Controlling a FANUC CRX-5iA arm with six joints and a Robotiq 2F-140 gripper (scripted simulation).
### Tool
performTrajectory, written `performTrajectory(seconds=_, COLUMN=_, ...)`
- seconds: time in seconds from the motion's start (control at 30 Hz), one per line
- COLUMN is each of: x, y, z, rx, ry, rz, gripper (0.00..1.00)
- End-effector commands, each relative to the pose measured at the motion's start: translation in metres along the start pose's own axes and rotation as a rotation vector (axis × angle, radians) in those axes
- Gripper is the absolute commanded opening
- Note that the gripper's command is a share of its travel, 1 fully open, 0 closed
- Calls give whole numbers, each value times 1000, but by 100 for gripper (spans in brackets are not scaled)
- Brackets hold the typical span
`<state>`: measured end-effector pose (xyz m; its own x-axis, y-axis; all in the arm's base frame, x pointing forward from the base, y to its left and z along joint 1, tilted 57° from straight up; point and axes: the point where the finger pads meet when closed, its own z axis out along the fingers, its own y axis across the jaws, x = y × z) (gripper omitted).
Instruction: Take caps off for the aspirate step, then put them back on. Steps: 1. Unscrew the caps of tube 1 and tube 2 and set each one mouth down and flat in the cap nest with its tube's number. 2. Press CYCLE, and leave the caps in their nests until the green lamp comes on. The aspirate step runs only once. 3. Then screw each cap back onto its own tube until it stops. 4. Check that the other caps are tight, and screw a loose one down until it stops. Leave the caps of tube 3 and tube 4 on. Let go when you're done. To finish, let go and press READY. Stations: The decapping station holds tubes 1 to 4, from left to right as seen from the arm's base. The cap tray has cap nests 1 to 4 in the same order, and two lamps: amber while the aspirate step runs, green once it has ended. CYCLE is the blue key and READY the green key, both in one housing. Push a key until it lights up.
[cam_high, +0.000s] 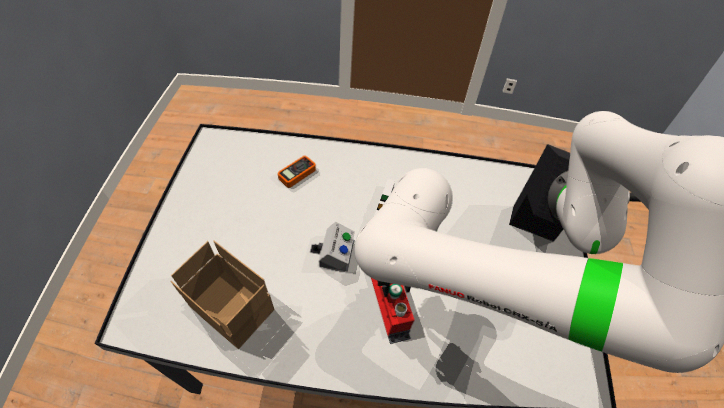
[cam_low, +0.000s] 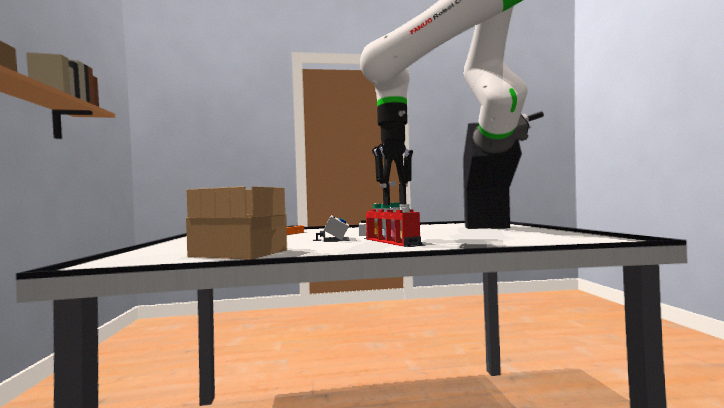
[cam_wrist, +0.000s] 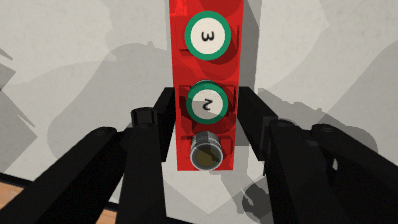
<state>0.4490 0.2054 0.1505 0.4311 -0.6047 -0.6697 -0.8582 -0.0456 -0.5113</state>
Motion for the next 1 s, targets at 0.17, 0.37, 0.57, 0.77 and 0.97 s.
performTrajectory(seconds=0.17, x=0, y=0, z=-3, rx=0, ry=1, rz=0, gripper=41)
performTrajectory(seconds=0.37, x=0, y=0, z=-3, rx=0, ry=1, rz=0, gripper=30)
performTrajectory(seconds=0.57, x=0, y=0, z=-3, rx=0, ry=1, rz=0, gripper=30)
performTrajectory(seconds=0.77, x=0, y=0, z=-6, rx=0, ry=1, rz=0, gripper=30)
performTrajectory(seconds=0.97, x=0, y=0, z=-24, rx=0, ry=1, rz=0, gripper=30)
